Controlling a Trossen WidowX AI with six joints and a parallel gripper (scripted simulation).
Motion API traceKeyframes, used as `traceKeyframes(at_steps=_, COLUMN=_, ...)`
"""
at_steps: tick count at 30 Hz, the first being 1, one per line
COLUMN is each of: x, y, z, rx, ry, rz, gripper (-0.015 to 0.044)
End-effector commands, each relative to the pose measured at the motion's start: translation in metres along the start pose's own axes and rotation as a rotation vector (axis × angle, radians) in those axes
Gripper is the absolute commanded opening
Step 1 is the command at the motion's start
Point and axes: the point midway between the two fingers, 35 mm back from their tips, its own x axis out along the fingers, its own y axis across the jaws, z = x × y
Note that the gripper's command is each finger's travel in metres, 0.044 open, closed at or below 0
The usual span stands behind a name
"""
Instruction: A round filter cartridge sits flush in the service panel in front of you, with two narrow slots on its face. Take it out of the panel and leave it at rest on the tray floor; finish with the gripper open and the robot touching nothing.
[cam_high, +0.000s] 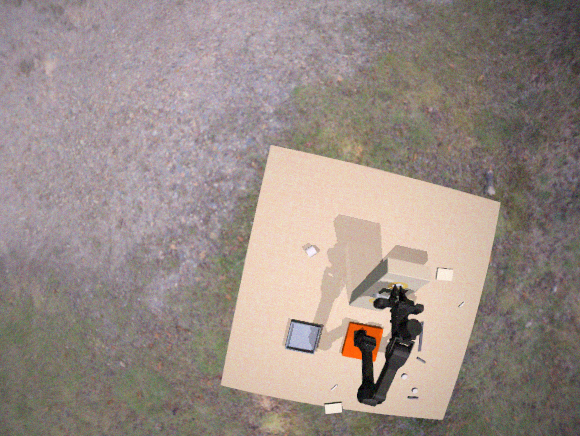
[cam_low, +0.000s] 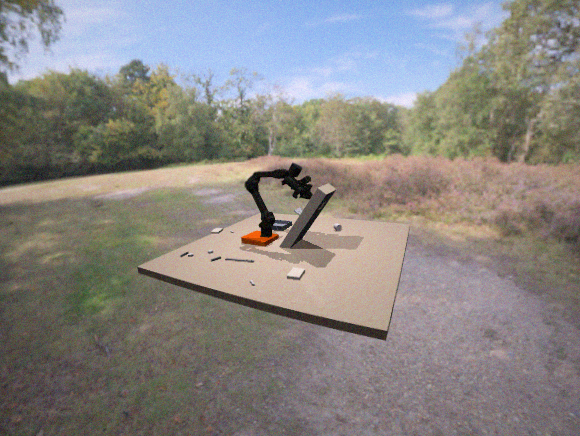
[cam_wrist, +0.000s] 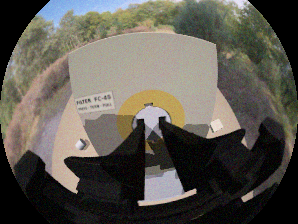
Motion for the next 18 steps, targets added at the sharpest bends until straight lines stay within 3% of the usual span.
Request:
traceKeyframes(at_steps=1, x=0.0041, y=-0.0009, z=0.0002, rx=0.006, ry=0.000, rz=-0.006, gripper=0.0091)
traceKeyframes(at_steps=18, x=0.0106, y=-0.0009, z=0.0003, rx=0.006, ry=-0.001, rz=-0.006, gripper=0.0091)
